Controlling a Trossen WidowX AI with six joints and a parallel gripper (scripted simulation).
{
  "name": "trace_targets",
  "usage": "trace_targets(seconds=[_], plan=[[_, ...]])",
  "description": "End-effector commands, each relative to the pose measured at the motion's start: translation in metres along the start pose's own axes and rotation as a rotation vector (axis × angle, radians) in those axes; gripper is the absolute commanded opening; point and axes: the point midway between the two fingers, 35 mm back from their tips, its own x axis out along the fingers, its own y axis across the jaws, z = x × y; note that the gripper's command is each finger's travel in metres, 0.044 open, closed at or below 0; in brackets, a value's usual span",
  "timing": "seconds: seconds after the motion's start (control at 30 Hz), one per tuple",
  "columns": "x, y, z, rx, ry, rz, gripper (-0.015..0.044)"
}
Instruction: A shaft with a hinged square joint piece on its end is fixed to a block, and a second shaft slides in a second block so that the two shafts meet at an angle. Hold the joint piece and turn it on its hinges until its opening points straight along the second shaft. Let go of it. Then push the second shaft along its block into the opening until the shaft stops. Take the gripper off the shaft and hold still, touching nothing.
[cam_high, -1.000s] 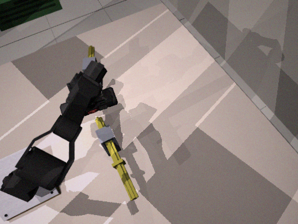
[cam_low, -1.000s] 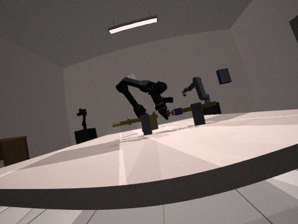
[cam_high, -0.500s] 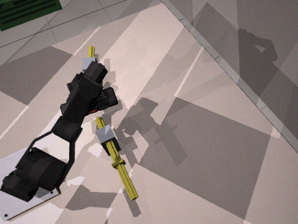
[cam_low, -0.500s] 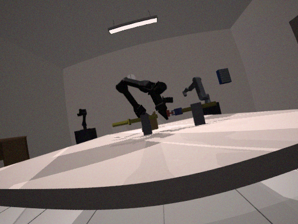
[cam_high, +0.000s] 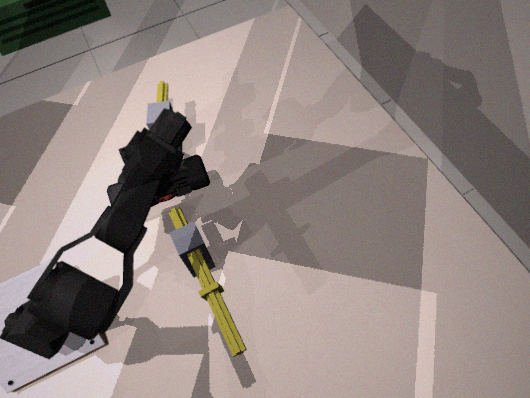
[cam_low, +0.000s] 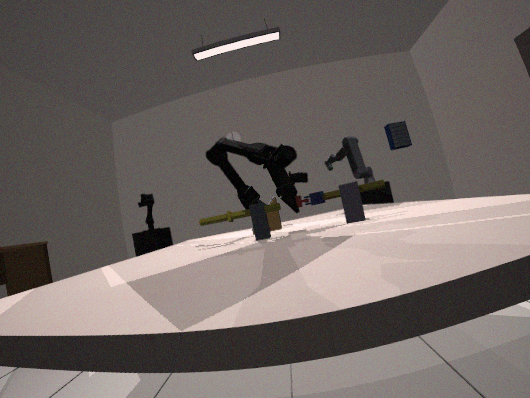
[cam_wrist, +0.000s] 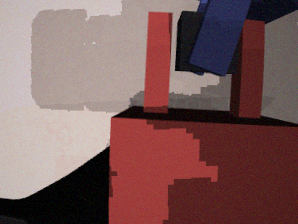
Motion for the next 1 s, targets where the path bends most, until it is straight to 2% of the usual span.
trace_targets(seconds=[0.0,0.1,0.47,0.97], plan=[[0.0000,0.0000,0.0000,0.000,0.000,0.000,0.0131],[0.0000,0.0000,0.0000,0.000,0.000,0.000,0.0147],[0.0000,0.0000,0.0000,0.000,0.000,0.000,0.0436],[-0.0001,0.0001,0.0001,0.001,0.005,0.002,0.0440]])
